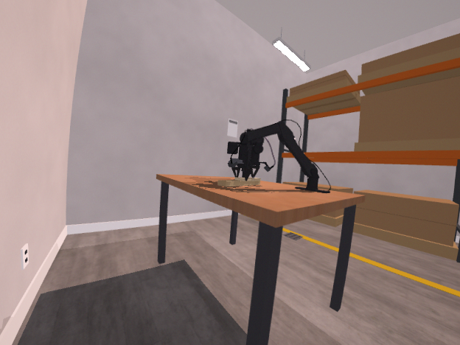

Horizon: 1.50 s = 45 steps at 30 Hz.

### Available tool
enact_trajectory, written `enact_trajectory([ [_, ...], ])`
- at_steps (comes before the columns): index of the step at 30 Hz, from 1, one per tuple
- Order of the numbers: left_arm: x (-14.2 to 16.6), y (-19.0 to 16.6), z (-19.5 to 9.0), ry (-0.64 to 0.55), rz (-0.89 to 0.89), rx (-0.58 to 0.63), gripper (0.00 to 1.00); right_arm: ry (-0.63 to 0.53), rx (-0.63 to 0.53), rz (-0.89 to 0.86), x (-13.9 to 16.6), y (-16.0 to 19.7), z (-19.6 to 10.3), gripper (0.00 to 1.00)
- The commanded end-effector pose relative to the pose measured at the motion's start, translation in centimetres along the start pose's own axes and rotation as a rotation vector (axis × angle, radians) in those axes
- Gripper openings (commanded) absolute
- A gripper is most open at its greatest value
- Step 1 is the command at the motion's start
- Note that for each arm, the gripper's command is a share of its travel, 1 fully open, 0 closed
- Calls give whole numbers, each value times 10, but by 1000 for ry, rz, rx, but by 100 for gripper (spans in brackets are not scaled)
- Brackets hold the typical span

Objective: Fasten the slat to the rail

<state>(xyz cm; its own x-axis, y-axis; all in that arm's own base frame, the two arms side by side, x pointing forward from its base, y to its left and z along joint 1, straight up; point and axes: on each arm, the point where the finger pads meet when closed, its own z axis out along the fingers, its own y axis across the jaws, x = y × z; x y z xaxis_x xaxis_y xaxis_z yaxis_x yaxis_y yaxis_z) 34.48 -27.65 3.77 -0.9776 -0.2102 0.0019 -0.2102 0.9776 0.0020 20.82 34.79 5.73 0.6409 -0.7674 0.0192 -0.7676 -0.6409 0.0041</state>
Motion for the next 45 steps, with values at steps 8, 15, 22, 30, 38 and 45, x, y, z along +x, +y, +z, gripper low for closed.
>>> enact_trajectory([
  [8, -1, -2, -6, -10, 0, 12, 72, -24, 17, -18, -3, -5, -11, 34],
  [15, -1, -2, -6, -10, 0, 12, 72, -24, 17, -18, -3, -5, -11, 34],
  [22, -1, -2, -6, -10, 0, 12, 72, -5, 12, -15, -1, -2, -4, 26],
  [30, -1, -2, -6, -10, 0, 12, 72, -5, 12, -15, -1, -2, -4, 17],
  [38, -1, -2, -6, -10, 0, 12, 72, -5, 12, -15, -1, -2, -4, 12],
  [45, -1, -2, -6, -10, 0, 12, 72, -5, 12, -15, -1, -2, -4, 12],
])
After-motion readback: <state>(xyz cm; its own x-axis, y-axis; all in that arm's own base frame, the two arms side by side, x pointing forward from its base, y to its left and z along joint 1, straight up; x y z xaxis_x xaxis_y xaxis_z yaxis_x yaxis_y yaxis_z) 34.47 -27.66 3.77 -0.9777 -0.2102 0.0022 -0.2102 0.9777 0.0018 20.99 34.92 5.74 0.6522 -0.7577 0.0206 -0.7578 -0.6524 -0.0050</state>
